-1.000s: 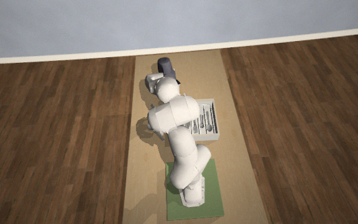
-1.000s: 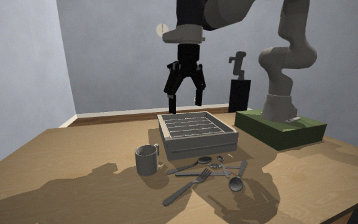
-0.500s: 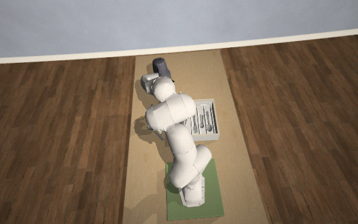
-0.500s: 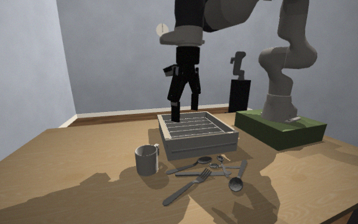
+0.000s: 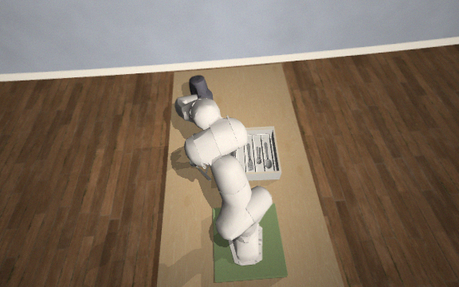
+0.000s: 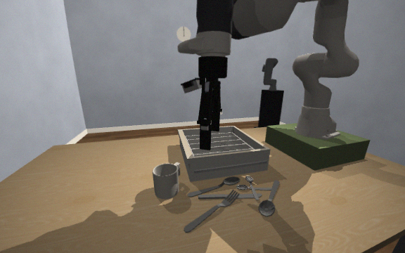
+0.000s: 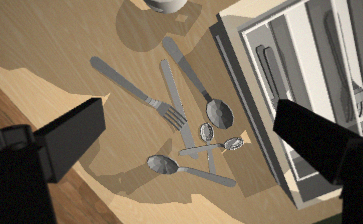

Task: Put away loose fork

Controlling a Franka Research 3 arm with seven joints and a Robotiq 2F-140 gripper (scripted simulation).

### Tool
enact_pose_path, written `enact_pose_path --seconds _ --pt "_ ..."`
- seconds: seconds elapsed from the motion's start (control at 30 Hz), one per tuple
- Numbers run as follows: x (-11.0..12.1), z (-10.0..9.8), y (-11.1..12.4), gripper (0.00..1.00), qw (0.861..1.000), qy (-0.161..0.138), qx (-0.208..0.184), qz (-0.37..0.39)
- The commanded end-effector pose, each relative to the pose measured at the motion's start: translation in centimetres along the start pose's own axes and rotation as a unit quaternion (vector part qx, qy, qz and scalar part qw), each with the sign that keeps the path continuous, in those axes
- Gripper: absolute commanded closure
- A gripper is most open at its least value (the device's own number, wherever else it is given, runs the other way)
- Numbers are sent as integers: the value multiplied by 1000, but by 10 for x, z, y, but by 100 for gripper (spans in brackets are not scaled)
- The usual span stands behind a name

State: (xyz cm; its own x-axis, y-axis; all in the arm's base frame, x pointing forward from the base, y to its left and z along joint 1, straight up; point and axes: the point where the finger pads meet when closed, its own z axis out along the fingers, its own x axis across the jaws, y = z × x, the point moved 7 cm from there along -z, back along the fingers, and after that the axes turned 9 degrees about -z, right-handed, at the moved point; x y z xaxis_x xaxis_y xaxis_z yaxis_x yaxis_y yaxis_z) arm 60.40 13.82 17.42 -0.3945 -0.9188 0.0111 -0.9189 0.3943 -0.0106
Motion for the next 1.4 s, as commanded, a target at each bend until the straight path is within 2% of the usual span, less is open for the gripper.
enact_pose_path --seconds 0.0,0.2,0.57,1.37 --pt "-8 4 -1 0 996 -5 -3 -84" --pt "-19 8 0 0 993 -6 -3 -120" --pt "-50 23 7 0 973 -9 -3 -230" --pt "-51 23 7 0 973 -9 -3 -233"
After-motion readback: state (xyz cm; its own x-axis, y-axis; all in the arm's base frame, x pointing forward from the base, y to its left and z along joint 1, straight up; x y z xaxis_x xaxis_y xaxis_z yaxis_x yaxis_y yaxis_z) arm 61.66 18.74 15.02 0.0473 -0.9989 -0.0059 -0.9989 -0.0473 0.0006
